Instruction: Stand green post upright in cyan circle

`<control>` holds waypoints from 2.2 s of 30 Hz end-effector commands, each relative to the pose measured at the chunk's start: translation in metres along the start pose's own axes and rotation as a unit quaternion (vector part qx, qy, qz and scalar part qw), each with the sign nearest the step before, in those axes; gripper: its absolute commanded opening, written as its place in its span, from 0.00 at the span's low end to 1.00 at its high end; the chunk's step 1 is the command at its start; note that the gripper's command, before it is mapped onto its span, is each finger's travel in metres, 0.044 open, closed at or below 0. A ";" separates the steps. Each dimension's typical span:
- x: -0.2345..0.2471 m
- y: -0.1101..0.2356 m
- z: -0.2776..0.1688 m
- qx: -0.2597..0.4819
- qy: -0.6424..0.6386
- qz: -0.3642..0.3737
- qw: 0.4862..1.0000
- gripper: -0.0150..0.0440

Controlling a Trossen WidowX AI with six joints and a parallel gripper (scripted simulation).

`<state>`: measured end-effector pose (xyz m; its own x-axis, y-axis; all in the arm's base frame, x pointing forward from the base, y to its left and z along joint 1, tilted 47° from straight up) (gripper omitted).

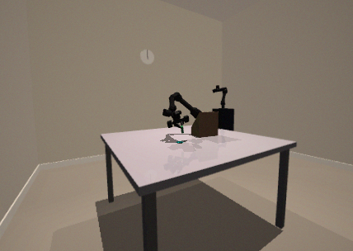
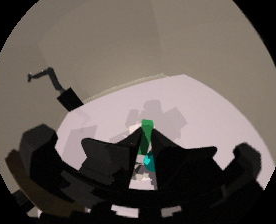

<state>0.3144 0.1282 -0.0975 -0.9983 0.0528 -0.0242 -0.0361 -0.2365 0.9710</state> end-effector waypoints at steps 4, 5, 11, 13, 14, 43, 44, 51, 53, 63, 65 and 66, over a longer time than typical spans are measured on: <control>0.001 0.004 -0.001 -0.026 0.010 -0.009 1.000 0.29; 0.001 0.004 -0.001 -0.029 0.011 -0.011 0.999 0.29; 0.002 0.007 -0.002 -0.049 0.018 -0.020 0.998 0.29; 0.002 0.008 -0.002 -0.056 0.021 -0.024 0.998 0.29; 0.002 0.009 -0.002 -0.059 0.022 -0.025 0.998 0.29; 0.005 0.028 -0.006 -0.149 0.066 -0.082 0.983 0.29; 0.005 0.028 -0.006 -0.152 0.068 -0.084 0.982 0.29; 0.006 0.034 -0.007 -0.172 0.080 -0.100 0.977 0.29; 0.007 0.035 -0.007 -0.177 0.084 -0.104 0.975 0.29; 0.009 0.044 -0.008 -0.203 0.103 -0.128 0.965 0.29; 0.010 0.045 -0.008 -0.206 0.105 -0.131 0.964 0.29; 0.010 0.045 -0.008 -0.207 0.106 -0.132 0.964 0.29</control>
<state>0.3048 0.1103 -0.0581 -0.9426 -0.0192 -0.3334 -0.2561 -0.5990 0.7587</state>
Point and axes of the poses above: the point midway between the two fingers, 35 mm back from their tips, its own y axis back along the fingers, its own x axis across the jaws, z = x × y, the point moved 2 cm from there along y, back along the fingers, and after that the axes turned 12 degrees about y, right-handed, at the moved point
